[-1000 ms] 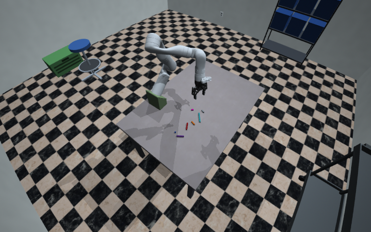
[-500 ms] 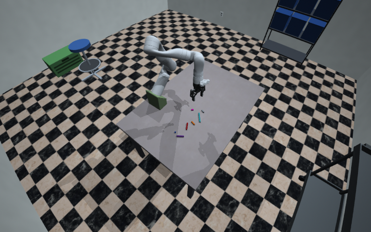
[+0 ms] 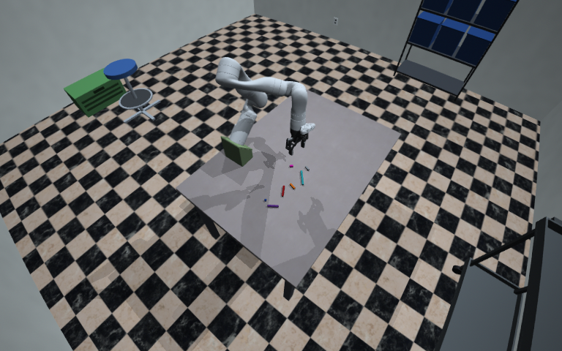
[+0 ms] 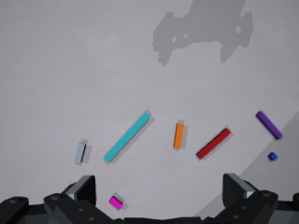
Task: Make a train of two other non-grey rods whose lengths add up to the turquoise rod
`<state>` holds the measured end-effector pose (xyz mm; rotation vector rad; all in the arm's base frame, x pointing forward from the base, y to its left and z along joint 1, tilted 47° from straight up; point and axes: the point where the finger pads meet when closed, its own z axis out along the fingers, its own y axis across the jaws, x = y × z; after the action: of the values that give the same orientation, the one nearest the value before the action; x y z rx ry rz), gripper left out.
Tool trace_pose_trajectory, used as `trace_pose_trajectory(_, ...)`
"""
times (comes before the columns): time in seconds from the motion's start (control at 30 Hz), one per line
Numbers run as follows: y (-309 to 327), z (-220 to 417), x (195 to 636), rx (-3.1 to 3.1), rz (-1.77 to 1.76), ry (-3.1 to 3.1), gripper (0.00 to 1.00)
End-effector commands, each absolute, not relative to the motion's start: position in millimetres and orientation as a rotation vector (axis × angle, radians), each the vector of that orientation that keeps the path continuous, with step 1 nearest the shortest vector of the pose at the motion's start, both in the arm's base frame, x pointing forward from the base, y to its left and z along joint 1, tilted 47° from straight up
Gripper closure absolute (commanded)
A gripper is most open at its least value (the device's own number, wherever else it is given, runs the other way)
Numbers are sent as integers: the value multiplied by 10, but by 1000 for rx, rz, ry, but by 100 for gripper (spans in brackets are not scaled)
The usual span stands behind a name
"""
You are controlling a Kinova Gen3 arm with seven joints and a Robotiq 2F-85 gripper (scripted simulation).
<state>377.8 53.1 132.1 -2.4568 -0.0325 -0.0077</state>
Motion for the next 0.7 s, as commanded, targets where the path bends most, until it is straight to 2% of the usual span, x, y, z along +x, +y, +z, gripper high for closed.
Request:
trace_pose_trajectory(0.0,532,1321,3779,-2454,-8,-31,0)
trace_pose_trajectory(0.67,644,1141,3602,-2416,39,-94,0)
